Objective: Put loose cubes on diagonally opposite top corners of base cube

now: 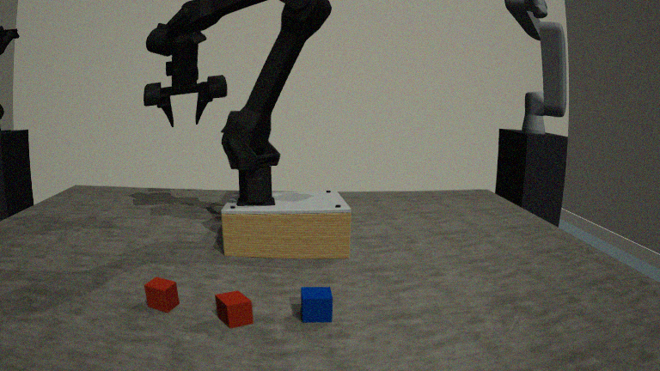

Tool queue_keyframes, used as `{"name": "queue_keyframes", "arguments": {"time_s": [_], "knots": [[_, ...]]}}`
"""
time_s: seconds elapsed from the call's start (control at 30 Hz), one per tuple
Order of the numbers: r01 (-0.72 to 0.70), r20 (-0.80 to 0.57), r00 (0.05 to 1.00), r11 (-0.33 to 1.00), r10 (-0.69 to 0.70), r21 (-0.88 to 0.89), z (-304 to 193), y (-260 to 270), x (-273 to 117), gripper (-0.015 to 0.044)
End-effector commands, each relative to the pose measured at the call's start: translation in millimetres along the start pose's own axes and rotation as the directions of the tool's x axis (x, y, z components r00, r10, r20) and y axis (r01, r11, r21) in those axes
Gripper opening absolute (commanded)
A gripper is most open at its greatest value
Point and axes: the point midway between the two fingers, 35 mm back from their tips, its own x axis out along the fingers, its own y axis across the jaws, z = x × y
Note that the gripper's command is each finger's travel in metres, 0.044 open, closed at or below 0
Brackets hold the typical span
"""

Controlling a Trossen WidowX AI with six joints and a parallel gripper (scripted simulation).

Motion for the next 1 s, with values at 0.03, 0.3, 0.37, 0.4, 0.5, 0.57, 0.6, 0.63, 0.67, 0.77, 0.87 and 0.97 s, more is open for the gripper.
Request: {"name": "queue_keyframes", "arguments": {"time_s": [0.03,0.3,0.37,0.4,0.5,0.57,0.6,0.63,0.67,0.77,0.87,0.97], "knots": [[-0.091,-0.044,0.995,0.988,0.086,-0.125,-19.0,40.2,-9.1,0.0265],[-0.201,-0.119,0.978,0.932,0.172,-0.302,-58.1,87.4,-25.7,0.0265],[-0.227,-0.139,0.972,0.911,0.189,-0.344,-69.7,97.6,-30.7,0.0265],[-0.239,-0.15,0.969,0.9,0.197,-0.365,-75.8,102.4,-33.3,0.0265],[-0.276,-0.182,0.959,0.862,0.217,-0.425,-94.9,115.5,-41.6,0.0265],[-0.298,-0.203,0.952,0.834,0.228,-0.464,-108.4,123.2,-47.4,0.0265],[-0.31,-0.214,0.949,0.819,0.233,-0.483,-115.4,126.8,-50.4,0.0265],[-0.32,-0.225,0.945,0.804,0.237,-0.501,-122.5,130.0,-53.5,0.0265],[-0.331,-0.235,0.942,0.788,0.241,-0.519,-129.7,133.1,-56.6,0.0265],[-0.361,-0.267,0.931,0.737,0.249,-0.572,-152.1,140.8,-66.1,0.0265],[-0.388,-0.298,0.92,0.682,0.253,-0.62,-175.3,146.1,-75.9,0.0265],[-0.413,-0.328,0.91,0.622,0.253,-0.665,-199.2,149.1,-85.8,0.0265]]}}
